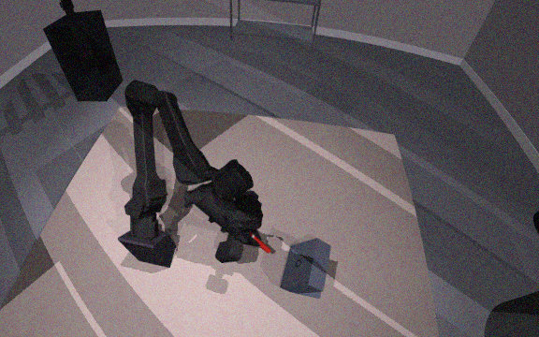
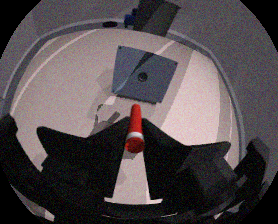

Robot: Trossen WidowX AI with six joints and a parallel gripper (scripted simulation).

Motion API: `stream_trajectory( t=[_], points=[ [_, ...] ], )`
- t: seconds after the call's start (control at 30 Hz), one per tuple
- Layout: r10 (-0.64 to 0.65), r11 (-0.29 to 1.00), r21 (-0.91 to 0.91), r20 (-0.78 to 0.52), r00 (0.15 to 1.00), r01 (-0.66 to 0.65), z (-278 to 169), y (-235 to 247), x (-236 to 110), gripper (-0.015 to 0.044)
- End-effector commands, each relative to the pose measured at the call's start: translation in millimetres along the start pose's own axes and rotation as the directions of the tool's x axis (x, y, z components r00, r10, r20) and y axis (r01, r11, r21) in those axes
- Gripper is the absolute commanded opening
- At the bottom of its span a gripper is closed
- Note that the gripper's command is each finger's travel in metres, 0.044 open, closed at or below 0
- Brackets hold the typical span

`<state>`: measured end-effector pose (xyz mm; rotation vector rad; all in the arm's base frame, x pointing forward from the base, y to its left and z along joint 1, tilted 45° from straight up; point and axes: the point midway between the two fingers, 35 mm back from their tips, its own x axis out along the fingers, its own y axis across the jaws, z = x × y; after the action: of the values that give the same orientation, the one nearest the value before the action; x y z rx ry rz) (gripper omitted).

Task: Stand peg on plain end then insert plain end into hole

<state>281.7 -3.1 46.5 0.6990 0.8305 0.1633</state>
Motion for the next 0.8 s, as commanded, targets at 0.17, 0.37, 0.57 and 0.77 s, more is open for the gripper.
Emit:
stream_trajectory(
  t=[0.17,0.37,0.57,0.77],
  points=[
    [-0.005,0.999,-0.046,0.061,0.998,0.007,1.7,-4.4,-2.4,0.0000],
    [-0.005,0.998,-0.068,0.092,0.996,0.011,2.6,-6.1,-3.6,0.0000],
    [-0.006,0.997,-0.073,0.101,0.995,0.013,4.5,-6.7,-0.8,0.0000],
    [-0.007,0.997,-0.080,0.113,0.994,0.016,7.1,-7.5,3.3,0.0000]
  ],
)
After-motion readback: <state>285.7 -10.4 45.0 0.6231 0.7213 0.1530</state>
